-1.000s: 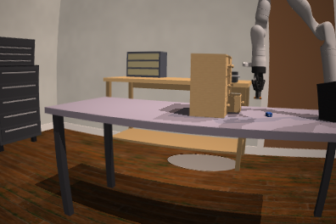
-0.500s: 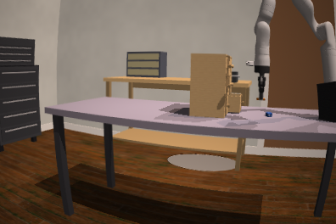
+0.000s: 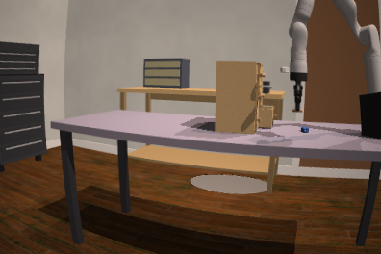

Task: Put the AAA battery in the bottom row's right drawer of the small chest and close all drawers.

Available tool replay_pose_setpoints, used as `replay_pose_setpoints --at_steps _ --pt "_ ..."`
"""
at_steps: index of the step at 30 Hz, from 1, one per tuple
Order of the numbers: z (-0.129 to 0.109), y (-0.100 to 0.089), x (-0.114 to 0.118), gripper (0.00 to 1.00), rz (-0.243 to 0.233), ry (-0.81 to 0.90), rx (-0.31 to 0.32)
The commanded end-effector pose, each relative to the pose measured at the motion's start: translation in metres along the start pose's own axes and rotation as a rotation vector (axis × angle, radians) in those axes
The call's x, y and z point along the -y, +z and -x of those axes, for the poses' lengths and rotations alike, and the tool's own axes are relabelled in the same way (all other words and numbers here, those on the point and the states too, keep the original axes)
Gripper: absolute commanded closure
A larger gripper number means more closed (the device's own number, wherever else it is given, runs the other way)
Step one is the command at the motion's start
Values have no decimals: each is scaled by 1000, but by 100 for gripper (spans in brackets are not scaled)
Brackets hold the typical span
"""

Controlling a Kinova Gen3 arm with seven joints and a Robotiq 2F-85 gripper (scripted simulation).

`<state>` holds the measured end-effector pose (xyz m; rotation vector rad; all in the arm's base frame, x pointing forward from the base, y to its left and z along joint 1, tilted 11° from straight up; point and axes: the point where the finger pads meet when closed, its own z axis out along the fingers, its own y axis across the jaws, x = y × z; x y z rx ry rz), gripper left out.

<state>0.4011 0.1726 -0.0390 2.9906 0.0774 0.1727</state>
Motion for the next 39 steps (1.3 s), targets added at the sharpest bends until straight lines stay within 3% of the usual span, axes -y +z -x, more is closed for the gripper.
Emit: replay_pose_setpoints --at_steps 1,9,39 --pt "-2 -10 4 95 -7 -3 -9" --pt "-2 -17 4 95 -7 -3 -9" --pt "-2 -17 4 95 -8 -3 -24"
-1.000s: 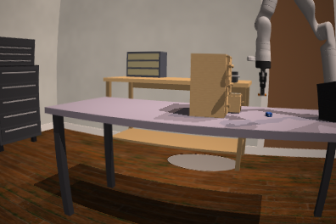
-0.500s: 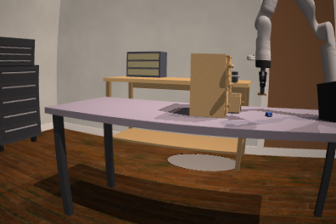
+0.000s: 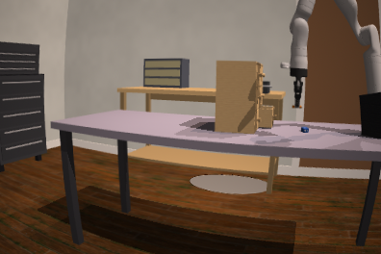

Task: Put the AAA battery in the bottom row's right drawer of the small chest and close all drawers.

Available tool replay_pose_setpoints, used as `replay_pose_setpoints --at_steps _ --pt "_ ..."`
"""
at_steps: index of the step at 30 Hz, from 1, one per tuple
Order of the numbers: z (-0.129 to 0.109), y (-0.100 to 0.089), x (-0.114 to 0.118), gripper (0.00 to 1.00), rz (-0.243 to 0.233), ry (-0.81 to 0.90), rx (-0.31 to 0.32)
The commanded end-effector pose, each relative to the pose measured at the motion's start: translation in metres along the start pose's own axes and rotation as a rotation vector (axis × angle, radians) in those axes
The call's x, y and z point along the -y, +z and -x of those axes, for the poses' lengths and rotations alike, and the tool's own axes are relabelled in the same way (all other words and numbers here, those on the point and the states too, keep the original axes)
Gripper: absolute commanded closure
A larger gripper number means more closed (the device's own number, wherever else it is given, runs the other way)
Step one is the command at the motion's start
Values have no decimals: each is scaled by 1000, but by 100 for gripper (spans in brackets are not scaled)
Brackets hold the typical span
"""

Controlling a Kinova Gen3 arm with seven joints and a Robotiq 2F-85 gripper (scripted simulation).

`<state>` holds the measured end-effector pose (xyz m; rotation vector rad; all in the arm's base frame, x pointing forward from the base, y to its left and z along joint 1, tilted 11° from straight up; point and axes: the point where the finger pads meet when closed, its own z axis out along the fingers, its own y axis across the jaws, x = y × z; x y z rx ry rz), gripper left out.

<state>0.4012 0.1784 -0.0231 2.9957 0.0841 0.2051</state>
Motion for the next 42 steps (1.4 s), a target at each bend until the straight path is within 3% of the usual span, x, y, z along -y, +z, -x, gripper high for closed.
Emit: replay_pose_setpoints --at_steps 1,18,42 --pt "0 -1 1 95 -1 -1 -4" --pt "1 0 1 95 -1 -1 -47" --pt "2 1 1 95 -1 -1 -158"
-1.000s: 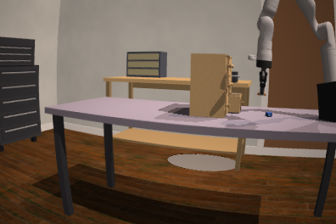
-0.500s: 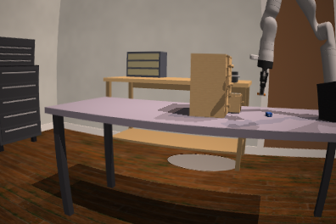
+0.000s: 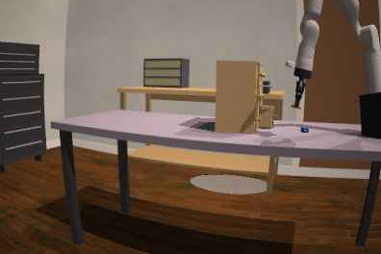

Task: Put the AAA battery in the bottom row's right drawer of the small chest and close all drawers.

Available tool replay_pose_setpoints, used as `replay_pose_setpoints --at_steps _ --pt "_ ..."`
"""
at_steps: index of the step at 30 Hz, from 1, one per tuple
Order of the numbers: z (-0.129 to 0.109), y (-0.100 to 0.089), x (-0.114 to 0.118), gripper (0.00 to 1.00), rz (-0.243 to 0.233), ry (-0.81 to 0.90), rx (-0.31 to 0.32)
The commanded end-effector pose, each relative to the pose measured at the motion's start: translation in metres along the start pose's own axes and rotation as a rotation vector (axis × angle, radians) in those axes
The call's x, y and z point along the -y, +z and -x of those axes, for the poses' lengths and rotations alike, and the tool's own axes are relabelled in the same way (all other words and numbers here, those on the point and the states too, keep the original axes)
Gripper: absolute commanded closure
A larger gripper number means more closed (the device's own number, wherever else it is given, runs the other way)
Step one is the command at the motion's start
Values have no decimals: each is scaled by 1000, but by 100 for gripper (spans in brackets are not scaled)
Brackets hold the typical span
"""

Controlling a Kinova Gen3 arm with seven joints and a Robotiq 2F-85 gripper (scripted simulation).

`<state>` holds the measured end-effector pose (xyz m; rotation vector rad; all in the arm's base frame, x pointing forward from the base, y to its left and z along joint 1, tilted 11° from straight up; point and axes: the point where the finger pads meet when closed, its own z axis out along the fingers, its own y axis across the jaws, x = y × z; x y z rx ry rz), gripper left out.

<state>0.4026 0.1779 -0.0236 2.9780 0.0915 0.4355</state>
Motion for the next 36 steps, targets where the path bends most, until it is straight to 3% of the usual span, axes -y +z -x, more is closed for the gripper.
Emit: replay_pose_setpoints --at_steps 1,36 --pt "3 -1 1 95 1 -7 -11" --pt "6 1 1 95 1 -7 -234"
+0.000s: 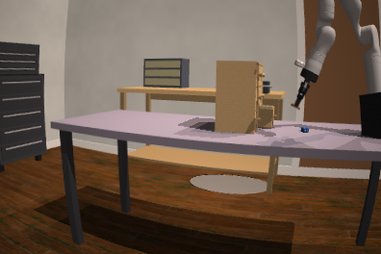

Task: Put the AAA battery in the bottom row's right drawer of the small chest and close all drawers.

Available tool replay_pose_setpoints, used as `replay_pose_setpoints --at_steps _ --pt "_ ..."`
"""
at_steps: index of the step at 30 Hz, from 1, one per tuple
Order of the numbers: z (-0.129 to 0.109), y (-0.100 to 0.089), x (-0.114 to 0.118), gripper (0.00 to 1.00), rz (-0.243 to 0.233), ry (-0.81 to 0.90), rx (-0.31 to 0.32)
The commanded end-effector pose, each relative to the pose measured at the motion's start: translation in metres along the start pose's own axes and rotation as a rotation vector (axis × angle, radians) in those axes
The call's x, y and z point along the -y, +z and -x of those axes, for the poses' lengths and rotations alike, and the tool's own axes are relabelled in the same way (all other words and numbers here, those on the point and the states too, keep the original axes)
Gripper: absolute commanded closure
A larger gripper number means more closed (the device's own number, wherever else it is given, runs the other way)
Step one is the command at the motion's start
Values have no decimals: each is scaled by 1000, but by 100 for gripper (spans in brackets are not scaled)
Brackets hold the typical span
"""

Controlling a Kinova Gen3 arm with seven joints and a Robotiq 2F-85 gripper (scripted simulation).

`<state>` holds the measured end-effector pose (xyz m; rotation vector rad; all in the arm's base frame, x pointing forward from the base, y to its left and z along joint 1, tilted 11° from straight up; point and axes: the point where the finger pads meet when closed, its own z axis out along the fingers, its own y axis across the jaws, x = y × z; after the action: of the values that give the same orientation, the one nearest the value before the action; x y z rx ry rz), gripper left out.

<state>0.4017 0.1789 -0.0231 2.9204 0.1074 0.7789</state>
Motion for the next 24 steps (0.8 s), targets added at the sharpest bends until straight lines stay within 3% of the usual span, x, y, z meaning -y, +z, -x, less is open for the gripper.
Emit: replay_pose_setpoints --at_steps 1,24 --pt "6 0 0 95 4 -12 -12" --pt "8 1 0 95 3 -13 -183"
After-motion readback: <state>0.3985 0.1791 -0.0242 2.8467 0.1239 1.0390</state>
